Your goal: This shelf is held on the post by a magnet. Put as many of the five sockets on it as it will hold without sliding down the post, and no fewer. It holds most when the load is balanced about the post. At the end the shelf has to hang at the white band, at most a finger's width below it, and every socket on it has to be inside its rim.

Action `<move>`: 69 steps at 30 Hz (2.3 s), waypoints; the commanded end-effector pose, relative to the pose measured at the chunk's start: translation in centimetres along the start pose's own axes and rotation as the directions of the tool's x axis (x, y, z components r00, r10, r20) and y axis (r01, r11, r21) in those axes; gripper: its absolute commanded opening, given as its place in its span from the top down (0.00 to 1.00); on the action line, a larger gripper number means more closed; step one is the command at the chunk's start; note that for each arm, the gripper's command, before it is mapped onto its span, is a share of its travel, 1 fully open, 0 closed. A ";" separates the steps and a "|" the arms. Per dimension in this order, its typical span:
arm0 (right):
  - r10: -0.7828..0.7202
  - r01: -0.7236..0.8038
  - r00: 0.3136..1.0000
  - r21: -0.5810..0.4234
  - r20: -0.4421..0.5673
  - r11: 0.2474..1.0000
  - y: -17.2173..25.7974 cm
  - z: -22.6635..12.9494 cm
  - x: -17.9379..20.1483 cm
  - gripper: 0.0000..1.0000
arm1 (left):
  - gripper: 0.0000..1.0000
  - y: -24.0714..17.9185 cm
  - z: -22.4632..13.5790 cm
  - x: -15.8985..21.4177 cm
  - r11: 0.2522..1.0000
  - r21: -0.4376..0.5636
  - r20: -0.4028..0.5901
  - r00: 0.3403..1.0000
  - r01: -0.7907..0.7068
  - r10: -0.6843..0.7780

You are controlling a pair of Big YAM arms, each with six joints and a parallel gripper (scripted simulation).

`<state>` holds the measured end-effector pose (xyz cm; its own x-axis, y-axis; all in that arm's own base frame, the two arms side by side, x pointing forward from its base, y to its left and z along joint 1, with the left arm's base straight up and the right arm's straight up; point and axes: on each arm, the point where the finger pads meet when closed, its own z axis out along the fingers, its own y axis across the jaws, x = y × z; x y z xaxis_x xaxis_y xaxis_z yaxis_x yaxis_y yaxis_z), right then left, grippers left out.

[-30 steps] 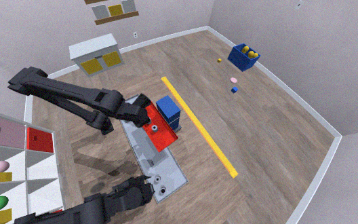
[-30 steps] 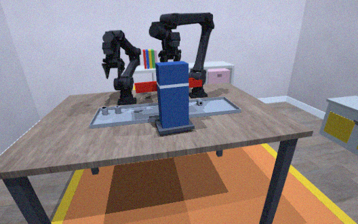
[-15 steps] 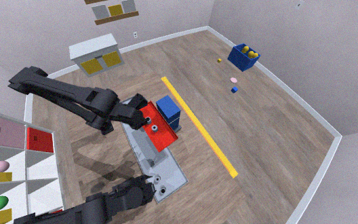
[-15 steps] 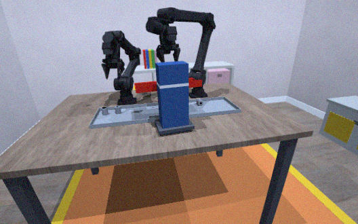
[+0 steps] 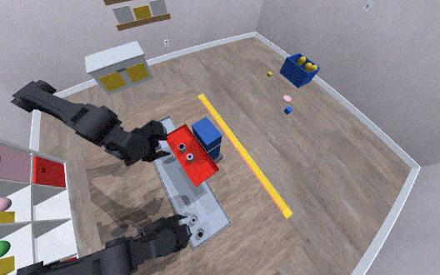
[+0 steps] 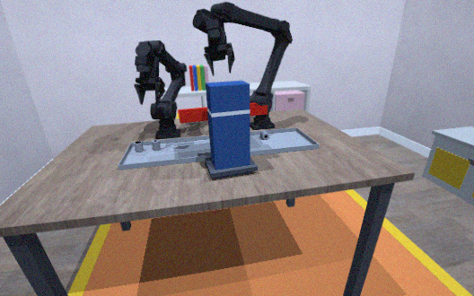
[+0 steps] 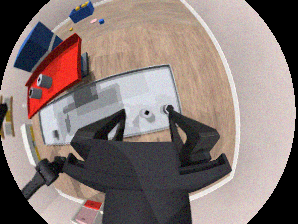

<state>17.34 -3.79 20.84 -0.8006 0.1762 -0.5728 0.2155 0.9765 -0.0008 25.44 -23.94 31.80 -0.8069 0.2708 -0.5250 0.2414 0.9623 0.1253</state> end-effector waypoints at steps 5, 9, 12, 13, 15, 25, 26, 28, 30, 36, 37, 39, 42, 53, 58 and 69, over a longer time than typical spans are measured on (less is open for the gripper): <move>0.001 -0.001 1.000 0.000 0.030 1.000 0.0 -0.7 -1.1 0.35 | 0.35 -0.6 -3.0 -0.6 0.932 0.086 0.165 0.928 -0.352 0.335; 0.001 -0.001 1.000 0.000 0.030 1.000 0.0 -0.7 -1.1 0.35 | 0.35 -0.6 -4.2 -0.6 0.857 0.082 0.241 0.844 -0.509 0.479; 0.001 -0.001 1.000 0.000 0.030 1.000 0.0 -0.7 -1.1 0.35 | 0.35 -0.8 -5.2 -0.7 0.806 0.076 0.289 0.787 -0.587 0.545; 0.001 -0.001 1.000 0.000 0.030 1.000 0.0 -0.7 -1.1 0.35 | 0.35 -0.8 -5.6 -0.8 0.788 0.074 0.305 0.766 -0.611 0.565; 0.001 -0.001 1.000 0.000 0.030 1.000 0.0 -0.7 -1.1 0.35 | 0.35 -0.9 -6.3 -0.9 0.748 0.068 0.337 0.721 -0.660 0.606; 0.001 -0.001 1.000 0.000 0.030 1.000 0.0 -0.7 -1.1 0.35 | 0.35 -0.9 -9.9 -2.0 0.547 -0.005 0.465 0.482 -0.837 0.742; 0.001 -0.001 1.000 0.000 0.030 1.000 0.0 -0.7 -1.1 0.35 | 0.35 -1.0 -10.4 -2.0 0.510 -0.017 0.483 0.439 -0.860 0.757; 0.001 -0.001 1.000 0.000 0.030 1.000 0.0 -0.7 -1.1 0.35 | 0.35 -1.1 -11.2 -2.1 0.453 -0.037 0.510 0.373 -0.891 0.775; 0.001 -0.001 1.000 0.000 0.030 1.000 0.0 -0.7 -1.1 0.35 | 0.35 -1.2 -11.8 -2.1 0.421 -0.045 0.528 0.336 -0.906 0.780; 0.001 -0.001 1.000 0.000 0.030 1.000 0.0 -0.7 -1.1 0.35 | 0.35 -2.0 -12.6 -1.7 0.341 -0.034 0.562 0.264 -0.940 0.784; 0.001 -0.001 1.000 0.000 0.030 1.000 0.0 -0.7 -1.1 0.35 | 0.35 -2.1 -12.5 -1.7 0.349 -0.025 0.563 0.275 -0.937 0.779; 0.001 -0.001 1.000 0.000 0.030 1.000 0.0 -0.7 -1.1 0.35 | 0.35 -2.1 -12.5 -1.7 0.349 -0.025 0.563 0.275 -0.937 0.779; 0.001 -0.001 1.000 0.000 0.030 1.000 0.0 -0.7 -1.1 0.35 | 0.35 -2.1 -12.5 -1.7 0.353 -0.021 0.564 0.281 -0.935 0.776; 0.001 -0.001 0.999 0.000 0.038 1.000 0.0 -0.1 -0.6 0.35 | 0.35 0.6 -8.7 2.1 0.560 0.096 0.479 0.531 -0.823 0.699; 0.001 -0.001 0.999 0.000 0.041 1.000 0.0 0.0 -0.6 0.35 | 0.35 2.0 -7.8 3.6 0.631 0.120 0.438 0.612 -0.766 0.659; 0.004 -0.004 0.999 0.000 0.037 1.000 0.0 1.1 0.3 0.35 | 0.35 7.4 -4.5 8.3 0.865 0.155 0.298 0.857 -0.478 0.420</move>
<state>17.12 -3.74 18.91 -0.8089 0.1779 -0.5603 0.2154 0.9765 -0.0010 18.44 -17.68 33.22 -0.2332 0.7589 -0.6080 0.7899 0.5125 0.3367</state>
